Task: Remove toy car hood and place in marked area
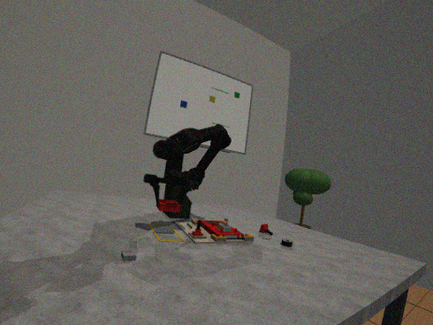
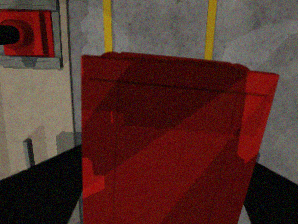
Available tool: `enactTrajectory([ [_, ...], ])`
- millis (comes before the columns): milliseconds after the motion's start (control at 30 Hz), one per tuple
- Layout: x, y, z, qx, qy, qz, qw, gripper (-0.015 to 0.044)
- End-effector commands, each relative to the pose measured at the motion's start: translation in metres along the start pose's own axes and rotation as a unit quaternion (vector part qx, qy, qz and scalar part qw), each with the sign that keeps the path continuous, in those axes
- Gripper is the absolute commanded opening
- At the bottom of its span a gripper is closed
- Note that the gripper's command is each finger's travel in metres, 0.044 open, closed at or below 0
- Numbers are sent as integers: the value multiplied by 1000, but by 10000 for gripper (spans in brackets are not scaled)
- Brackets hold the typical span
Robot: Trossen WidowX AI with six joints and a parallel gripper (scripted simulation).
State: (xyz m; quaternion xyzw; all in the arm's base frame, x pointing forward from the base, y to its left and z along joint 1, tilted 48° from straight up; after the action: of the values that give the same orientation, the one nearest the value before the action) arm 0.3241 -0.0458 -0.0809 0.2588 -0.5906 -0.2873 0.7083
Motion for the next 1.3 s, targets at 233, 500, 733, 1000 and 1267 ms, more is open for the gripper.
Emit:
enactTrajectory([
  [233,-8,0,1,-3,0,-3,1000,0],
  [500,-14,0,1,-3,0,-3,1000,0],
  [733,-18,0,1,-3,0,-3,1000,0],
  [1000,-23,0,1,-3,0,-3,1000,0],
  [1267,-28,1,1,-3,0,-3,1000,0],
])
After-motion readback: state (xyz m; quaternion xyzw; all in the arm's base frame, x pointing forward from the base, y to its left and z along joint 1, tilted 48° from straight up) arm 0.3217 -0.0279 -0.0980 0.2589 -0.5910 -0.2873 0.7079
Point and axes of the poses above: the point midway between the two fingers, 35 mm back from their tips, its own x axis back along the fingers, its own y axis across the jaws, z = x × y, the point moved 2 cm from there along x, back along the fingers, and after that the axes turned 10 degrees about -x, right-handed, at the moved point
